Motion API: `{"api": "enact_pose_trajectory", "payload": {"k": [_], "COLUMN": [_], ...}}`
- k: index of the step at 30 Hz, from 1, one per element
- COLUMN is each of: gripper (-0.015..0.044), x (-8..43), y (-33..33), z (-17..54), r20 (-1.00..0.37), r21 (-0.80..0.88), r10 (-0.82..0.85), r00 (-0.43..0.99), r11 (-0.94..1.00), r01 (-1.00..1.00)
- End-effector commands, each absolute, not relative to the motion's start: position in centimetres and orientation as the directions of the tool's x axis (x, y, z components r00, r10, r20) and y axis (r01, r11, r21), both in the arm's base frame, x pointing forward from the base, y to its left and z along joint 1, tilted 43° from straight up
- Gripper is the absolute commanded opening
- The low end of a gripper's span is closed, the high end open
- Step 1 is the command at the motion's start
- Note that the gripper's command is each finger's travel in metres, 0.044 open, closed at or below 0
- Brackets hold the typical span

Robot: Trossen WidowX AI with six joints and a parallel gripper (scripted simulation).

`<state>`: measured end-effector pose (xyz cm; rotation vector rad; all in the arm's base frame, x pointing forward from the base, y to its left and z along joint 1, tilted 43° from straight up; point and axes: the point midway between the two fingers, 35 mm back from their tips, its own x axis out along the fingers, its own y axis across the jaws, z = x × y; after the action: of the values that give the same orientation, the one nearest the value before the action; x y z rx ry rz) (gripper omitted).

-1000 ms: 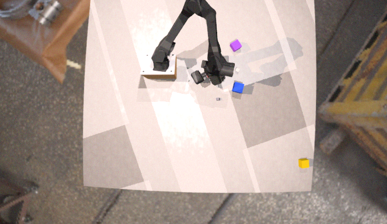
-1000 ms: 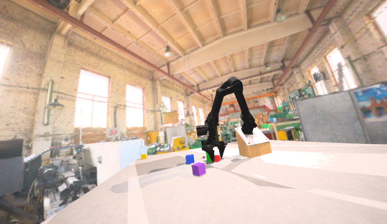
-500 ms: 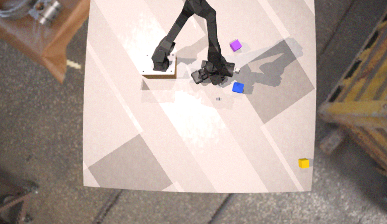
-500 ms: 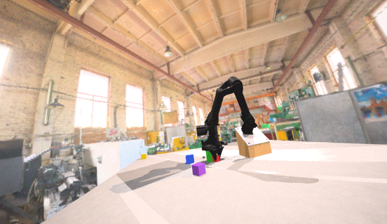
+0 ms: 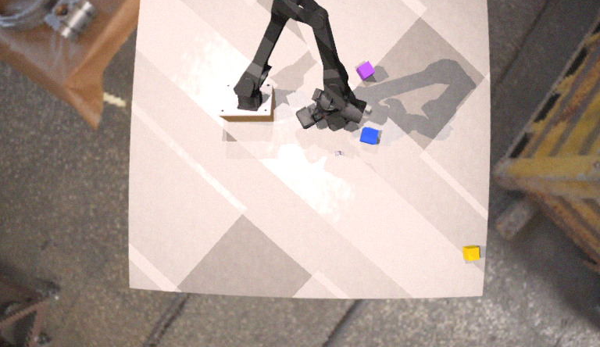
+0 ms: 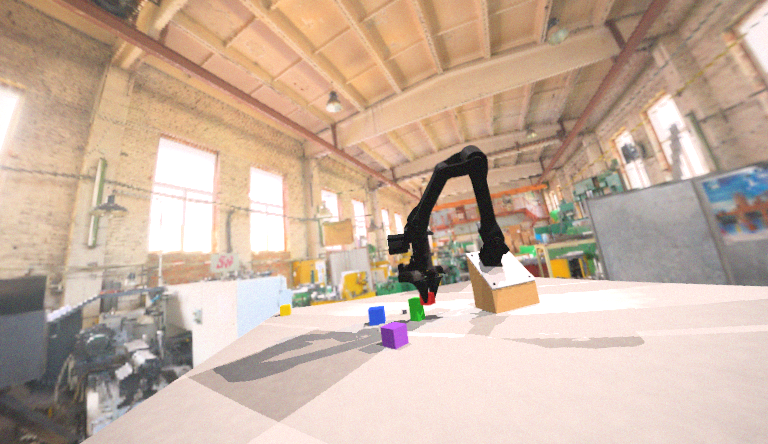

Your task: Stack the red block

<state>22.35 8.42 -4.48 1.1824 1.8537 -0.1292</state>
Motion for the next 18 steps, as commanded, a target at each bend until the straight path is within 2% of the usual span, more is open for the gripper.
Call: {"api": "enact_pose_trajectory", "payload": {"k": [1,18], "gripper": [0.0000,0.0000], "x": [22.8,23.4], "y": [7.1,3.6], "z": [-3.1,0.8], "r20": [-0.734,-0.735], "r21": [0.359,0.357], "r10": [0.667,0.665], "r00": [-0.129,-0.129], "r11": [0.542,0.542], "r01": [0.760,0.760]}}
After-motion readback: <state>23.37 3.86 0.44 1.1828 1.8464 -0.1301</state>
